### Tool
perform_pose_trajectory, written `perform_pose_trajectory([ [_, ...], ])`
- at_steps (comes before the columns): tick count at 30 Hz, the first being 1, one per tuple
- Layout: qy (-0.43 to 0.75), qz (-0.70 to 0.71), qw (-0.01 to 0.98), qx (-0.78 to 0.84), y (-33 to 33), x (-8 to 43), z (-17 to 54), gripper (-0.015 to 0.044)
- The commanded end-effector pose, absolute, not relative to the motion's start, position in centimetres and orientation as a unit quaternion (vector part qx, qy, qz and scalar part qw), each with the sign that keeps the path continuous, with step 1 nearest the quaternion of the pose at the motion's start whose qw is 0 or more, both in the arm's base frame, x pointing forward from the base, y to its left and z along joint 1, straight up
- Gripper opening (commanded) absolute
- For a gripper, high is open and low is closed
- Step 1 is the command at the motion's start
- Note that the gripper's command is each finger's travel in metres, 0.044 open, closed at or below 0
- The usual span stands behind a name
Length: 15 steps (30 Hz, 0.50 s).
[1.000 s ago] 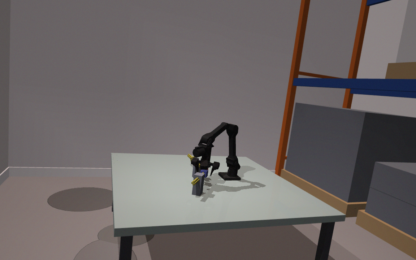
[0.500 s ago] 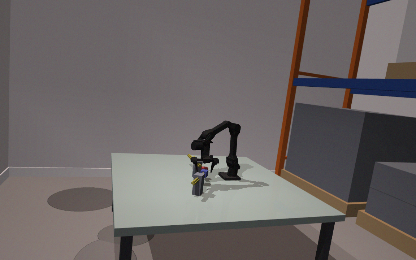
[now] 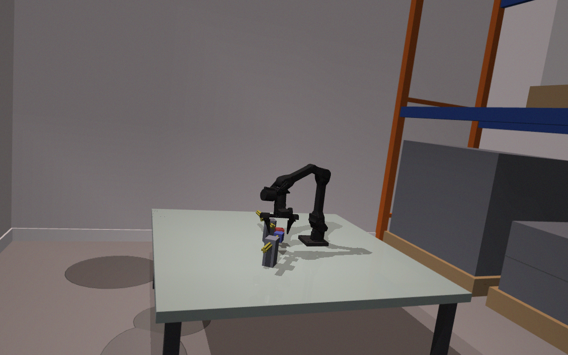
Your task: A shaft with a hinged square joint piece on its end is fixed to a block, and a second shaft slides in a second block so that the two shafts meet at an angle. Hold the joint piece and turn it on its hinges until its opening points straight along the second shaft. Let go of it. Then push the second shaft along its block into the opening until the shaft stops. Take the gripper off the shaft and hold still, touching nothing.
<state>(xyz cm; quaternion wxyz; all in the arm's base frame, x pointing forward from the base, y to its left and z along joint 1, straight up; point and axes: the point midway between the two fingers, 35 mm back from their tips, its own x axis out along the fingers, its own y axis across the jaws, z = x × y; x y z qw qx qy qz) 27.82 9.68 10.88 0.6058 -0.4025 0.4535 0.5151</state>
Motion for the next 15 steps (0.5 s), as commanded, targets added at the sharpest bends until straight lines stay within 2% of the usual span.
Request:
perform_pose_trajectory([
  [1,0.46,0.509,0.61,-0.397,9.7,27.9,11.1,0.044],
  [15,0.576,0.363,0.68,-0.273,10.2,28.5,15.9,0.044],
])
